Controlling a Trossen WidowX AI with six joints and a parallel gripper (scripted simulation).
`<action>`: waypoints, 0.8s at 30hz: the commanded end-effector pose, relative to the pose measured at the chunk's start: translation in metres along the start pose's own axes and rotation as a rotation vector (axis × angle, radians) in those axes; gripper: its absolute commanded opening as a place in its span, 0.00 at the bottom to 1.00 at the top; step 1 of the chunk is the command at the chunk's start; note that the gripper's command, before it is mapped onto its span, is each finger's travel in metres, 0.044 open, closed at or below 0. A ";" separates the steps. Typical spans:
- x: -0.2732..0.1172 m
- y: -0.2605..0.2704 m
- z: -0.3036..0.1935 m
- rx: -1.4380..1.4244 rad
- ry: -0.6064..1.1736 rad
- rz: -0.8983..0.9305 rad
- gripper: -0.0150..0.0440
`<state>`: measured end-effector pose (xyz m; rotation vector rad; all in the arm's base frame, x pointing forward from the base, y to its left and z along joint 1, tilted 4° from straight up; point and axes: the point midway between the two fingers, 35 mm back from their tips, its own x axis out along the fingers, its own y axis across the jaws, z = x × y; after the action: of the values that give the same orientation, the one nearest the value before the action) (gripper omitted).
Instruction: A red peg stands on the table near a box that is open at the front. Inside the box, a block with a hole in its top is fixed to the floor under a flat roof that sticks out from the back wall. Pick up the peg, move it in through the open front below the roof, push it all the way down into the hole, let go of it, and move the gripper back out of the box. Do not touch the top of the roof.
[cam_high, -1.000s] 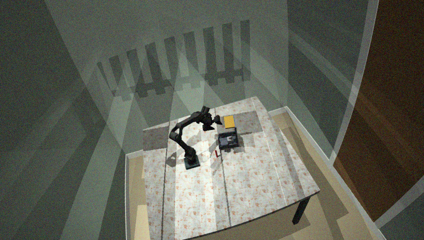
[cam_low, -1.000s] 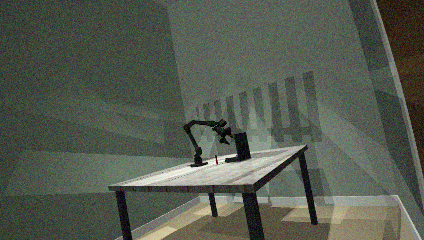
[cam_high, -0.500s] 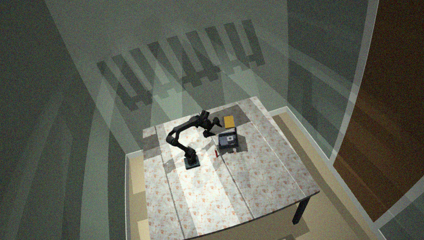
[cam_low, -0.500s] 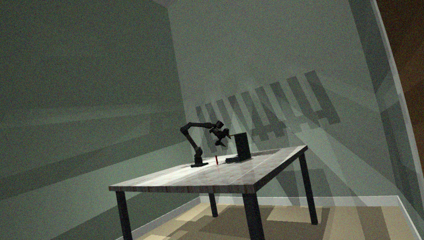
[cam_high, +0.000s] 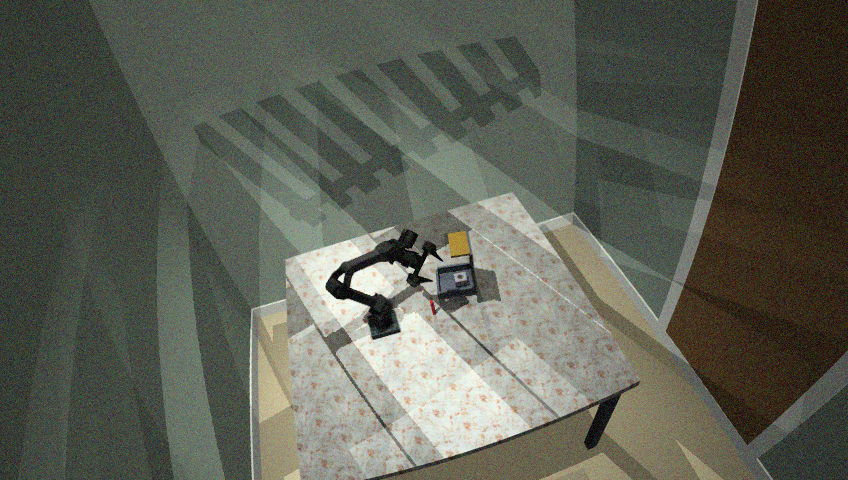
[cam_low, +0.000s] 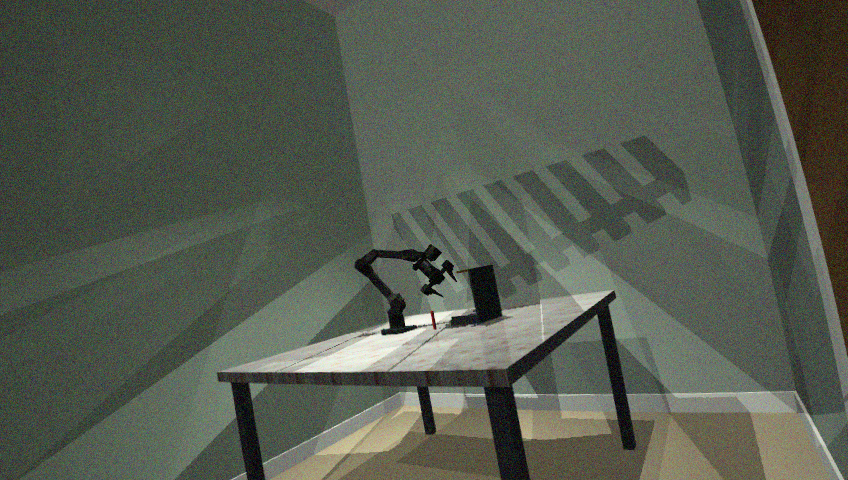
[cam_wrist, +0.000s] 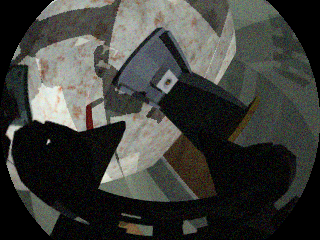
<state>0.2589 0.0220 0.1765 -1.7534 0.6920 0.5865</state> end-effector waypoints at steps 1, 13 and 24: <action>0.001 0.011 -0.008 -0.109 0.027 0.003 1.00; 0.002 0.038 -0.026 -0.410 0.087 0.022 1.00; 0.004 0.065 -0.040 -0.685 0.138 0.060 1.00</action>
<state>0.2234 -0.0249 0.1465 -2.3493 0.6793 0.7797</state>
